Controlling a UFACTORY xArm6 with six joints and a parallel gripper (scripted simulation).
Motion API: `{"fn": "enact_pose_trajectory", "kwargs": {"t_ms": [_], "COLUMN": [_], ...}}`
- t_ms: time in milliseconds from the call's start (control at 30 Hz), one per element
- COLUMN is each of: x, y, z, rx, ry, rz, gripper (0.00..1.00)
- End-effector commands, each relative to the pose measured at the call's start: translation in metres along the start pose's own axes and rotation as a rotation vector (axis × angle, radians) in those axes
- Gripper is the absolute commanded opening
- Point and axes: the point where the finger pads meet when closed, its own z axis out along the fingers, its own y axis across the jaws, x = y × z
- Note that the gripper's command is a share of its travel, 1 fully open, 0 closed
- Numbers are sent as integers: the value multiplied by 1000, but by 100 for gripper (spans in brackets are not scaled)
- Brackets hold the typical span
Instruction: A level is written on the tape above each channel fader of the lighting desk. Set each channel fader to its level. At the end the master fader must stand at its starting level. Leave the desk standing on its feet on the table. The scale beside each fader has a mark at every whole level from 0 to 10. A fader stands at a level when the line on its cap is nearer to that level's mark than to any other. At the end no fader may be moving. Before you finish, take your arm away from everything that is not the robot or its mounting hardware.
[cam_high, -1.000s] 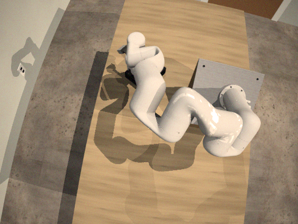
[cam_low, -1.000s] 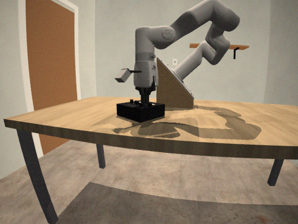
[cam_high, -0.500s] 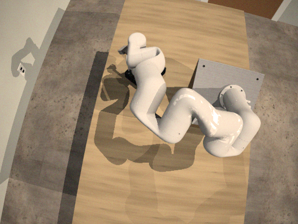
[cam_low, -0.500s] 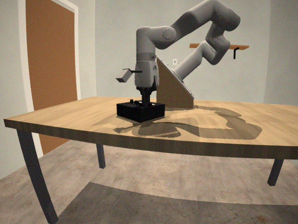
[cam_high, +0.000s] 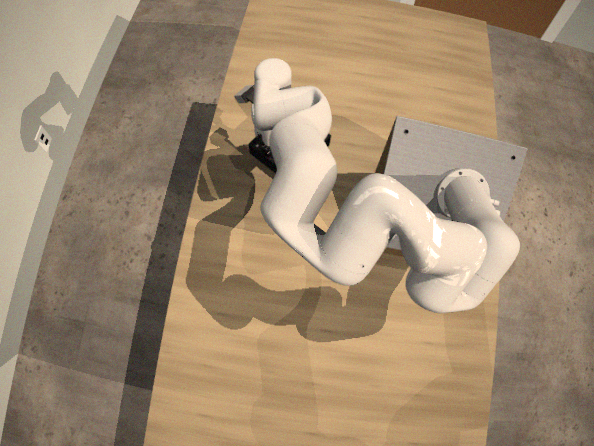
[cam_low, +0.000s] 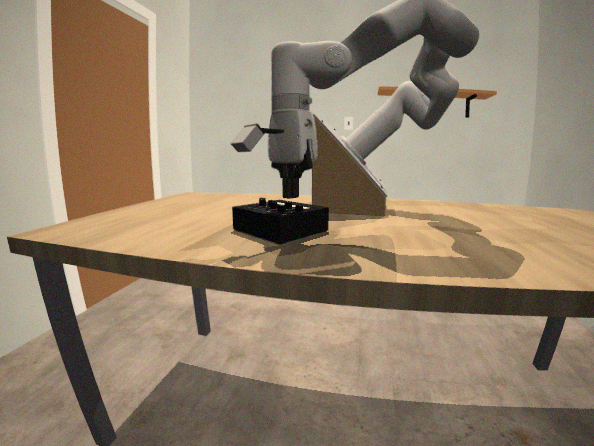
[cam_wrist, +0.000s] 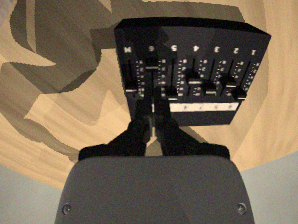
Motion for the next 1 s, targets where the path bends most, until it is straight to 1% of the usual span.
{"fn": "enact_pose_trajectory", "kwargs": {"t_ms": [0,167,600,633,900,967], "x": [1,1,1,1,1,1], "y": [-1,-1,-1,-1,-1,-1], "z": [-13,-19,-19,-19,-26,-32], "rx": [0,0,0,0,0,0], "ry": [4,4,4,4,4,4], "rz": [-1,-1,-1,-1,-1,-1], "gripper": [0,0,0,100,100,100]}}
